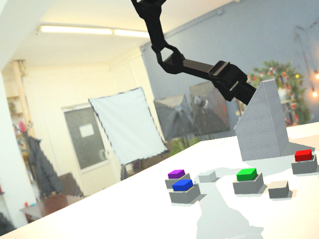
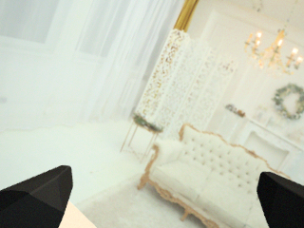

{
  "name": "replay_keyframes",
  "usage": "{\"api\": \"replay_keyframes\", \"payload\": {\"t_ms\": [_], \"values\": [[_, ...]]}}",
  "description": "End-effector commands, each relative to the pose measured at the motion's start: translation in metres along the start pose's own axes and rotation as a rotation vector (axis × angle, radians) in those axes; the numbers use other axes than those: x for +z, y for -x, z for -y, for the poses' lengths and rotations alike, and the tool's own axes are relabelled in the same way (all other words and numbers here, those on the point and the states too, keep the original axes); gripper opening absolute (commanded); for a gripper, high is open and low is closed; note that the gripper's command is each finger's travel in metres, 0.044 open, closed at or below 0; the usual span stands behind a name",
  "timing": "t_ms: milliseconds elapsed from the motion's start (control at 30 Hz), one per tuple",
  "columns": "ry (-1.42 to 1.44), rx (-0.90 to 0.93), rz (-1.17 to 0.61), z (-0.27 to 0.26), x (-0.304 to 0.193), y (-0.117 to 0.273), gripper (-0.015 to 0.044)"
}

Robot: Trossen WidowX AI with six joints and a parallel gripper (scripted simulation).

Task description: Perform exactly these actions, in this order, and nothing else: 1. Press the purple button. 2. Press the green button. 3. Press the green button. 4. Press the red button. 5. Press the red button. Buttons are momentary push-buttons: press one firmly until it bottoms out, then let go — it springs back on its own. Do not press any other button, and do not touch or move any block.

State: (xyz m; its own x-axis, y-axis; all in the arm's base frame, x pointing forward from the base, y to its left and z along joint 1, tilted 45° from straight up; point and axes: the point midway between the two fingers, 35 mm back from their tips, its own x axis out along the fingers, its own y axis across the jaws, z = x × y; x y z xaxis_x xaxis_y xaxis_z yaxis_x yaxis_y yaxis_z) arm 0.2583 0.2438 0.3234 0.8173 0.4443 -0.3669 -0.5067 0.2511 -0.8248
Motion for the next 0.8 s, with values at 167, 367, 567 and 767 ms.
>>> {"api": "replay_keyframes", "payload": {"t_ms": [167,367,567,767], "values": [[-0.296,0.008,-0.615,-0.021,-0.168,-0.025,0.0400],[-0.499,-0.041,-1.039,-0.044,-0.275,0.007,0.0400],[-0.689,-0.123,-1.486,-0.078,-0.360,0.074,0.0400],[-0.722,-0.142,-1.578,-0.086,-0.373,0.091,0.0400]]}}
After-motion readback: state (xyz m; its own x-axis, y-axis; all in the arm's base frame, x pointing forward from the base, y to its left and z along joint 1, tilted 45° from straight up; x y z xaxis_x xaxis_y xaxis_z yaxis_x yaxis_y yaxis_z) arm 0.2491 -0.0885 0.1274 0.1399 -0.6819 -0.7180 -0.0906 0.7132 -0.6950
